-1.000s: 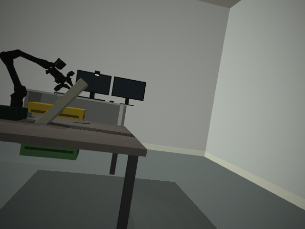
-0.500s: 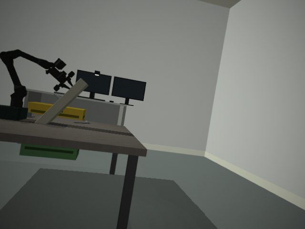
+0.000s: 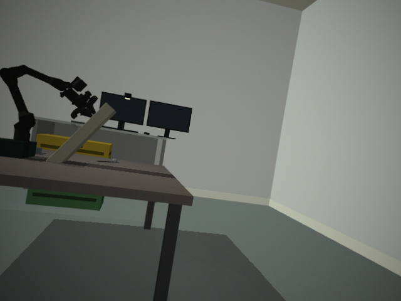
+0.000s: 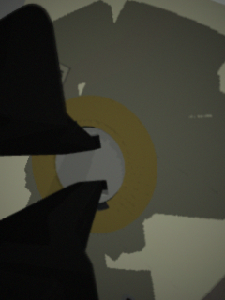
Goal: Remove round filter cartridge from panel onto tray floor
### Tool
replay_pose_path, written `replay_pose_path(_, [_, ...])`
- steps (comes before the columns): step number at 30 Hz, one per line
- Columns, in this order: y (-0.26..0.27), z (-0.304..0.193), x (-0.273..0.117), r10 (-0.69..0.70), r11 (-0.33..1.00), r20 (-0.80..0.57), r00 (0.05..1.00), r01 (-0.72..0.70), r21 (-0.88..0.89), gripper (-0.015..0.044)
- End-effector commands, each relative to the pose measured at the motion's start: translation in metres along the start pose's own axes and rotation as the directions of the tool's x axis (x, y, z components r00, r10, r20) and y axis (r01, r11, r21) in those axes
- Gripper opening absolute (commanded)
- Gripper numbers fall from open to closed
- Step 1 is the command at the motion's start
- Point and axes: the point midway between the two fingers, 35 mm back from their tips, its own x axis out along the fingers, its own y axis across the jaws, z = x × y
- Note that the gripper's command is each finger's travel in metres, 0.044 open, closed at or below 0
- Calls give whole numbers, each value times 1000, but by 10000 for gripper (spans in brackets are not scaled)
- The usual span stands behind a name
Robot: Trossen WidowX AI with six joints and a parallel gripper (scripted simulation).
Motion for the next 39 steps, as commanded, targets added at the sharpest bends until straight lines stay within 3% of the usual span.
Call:
replay_pose_path(1, [0, 0, 5, -2, 991, 0, 1000, 2, -135, 0])
replay_pose_path(8, [0, 0, 5, -2, 934, 0, 1000, 2, -358, 0])
replay_pose_path(13, [0, 0, 2, -2, 951, 0, 1000, 2, -309, 0])
replay_pose_path(28, [0, 0, -72, -7, 965, -4, 1000, 5, -263, 0])
replay_pose_path(39, [-17, -14, -72, -7, 965, -4, 1000, 6, -263, 0])
